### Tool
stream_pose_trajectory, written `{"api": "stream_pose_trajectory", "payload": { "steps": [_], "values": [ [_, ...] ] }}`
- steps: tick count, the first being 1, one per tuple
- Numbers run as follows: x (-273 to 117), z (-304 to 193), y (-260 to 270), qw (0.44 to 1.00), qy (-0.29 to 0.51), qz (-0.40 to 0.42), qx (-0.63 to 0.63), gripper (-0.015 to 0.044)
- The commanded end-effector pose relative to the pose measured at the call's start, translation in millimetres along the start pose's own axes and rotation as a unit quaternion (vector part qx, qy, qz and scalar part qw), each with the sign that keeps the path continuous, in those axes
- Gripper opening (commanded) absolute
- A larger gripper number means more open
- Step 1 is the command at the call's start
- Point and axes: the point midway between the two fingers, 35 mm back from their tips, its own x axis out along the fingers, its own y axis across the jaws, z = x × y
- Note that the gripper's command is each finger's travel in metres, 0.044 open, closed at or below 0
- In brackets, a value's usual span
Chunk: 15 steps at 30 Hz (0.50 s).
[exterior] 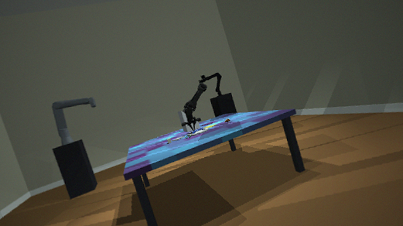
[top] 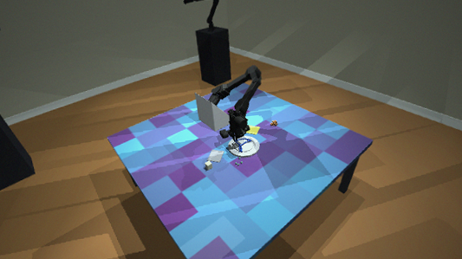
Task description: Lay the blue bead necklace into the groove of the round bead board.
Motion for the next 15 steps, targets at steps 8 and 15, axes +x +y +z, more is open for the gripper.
{"api": "stream_pose_trajectory", "payload": {
  "steps": [8,15],
  "values": [
    [4.8,0.1,-0.8,1.0,-0.002,0.0,-0.006,0.0026],
    [4.8,0.1,-0.8,1.0,-0.002,0.0,-0.006,0.021]
  ]
}}
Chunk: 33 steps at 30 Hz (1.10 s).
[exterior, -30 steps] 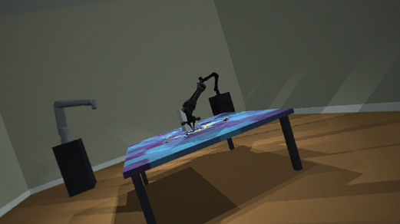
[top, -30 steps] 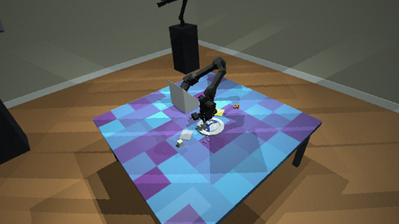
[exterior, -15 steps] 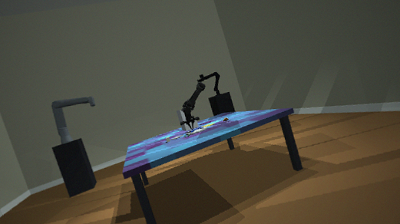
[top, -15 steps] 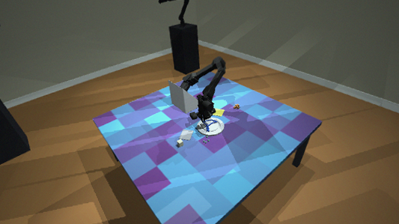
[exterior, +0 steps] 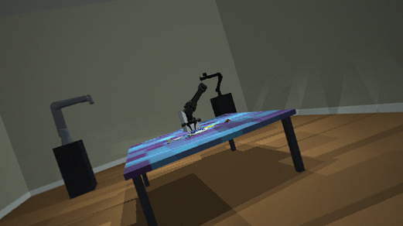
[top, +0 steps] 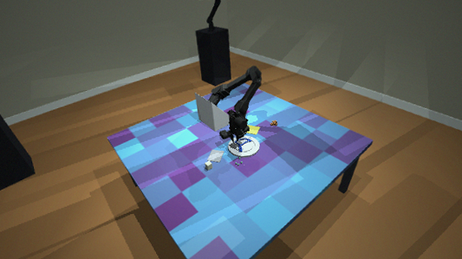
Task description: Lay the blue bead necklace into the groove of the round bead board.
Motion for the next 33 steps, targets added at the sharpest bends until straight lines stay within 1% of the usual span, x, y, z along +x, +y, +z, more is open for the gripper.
{"api": "stream_pose_trajectory", "payload": {
  "steps": [1,9,28,30,33],
  "values": [
    [0,0,0,1.0,0.0,0.0,-0.001,0.0236],
    [-2,-1,0,1.0,0.001,0.0,0.003,0.044],
    [-5,-1,0,1.0,0.003,0.002,0.003,0.044],
    [-9,1,0,1.0,0.002,0.001,-0.01,0.0387],
    [-27,8,1,0.998,0.002,0.001,-0.067,0.0309]
  ]
}}
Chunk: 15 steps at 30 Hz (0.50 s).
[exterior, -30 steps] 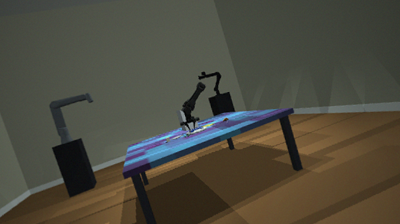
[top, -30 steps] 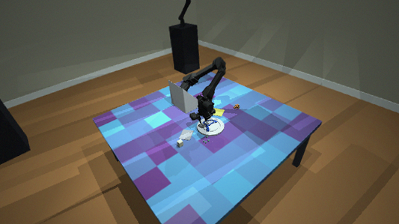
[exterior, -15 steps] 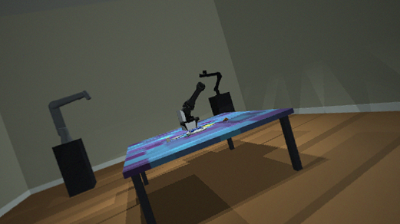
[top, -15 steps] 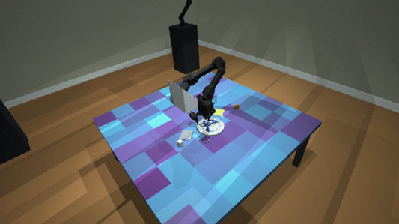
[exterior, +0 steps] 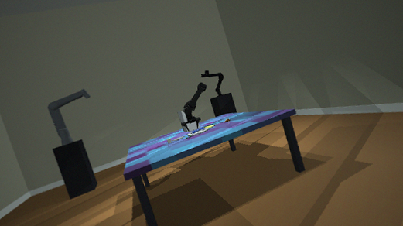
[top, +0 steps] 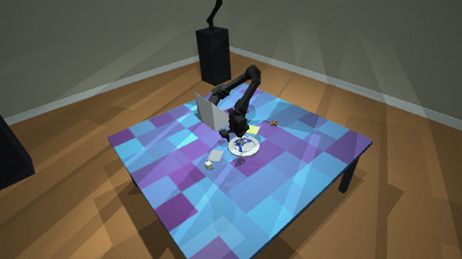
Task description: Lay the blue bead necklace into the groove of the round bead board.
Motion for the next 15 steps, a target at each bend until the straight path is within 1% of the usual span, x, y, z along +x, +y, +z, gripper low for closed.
{"api": "stream_pose_trajectory", "payload": {
  "steps": [1,7,15],
  "values": [
    [-22,10,2,0.998,-0.005,0.0,-0.066,0.0282],
    [-27,11,2,0.997,-0.005,0.0,-0.078,0.0125],
    [-10,11,2,0.997,-0.005,0.0,-0.078,0.012]
  ]
}}
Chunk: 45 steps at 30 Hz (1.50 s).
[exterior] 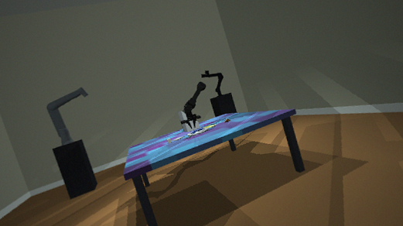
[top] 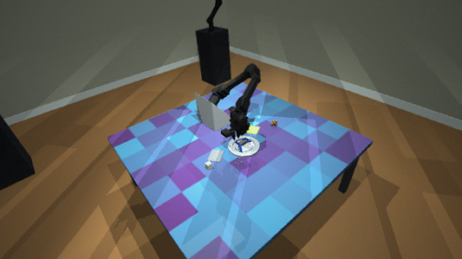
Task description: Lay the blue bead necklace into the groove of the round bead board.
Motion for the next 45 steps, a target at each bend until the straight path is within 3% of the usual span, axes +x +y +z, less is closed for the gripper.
{"api": "stream_pose_trajectory", "payload": {
  "steps": [1,29,34,45],
  "values": [
    [0,0,0,1.0,0.0,0.0,0.0,0.012],
    [32,-3,0,1.0,0.005,0.0,0.003,0.012],
    [30,-2,-1,1.0,0.003,-0.002,0.0,0.0],
    [30,-2,-1,1.0,0.003,-0.002,0.0,0.0]
  ]
}}
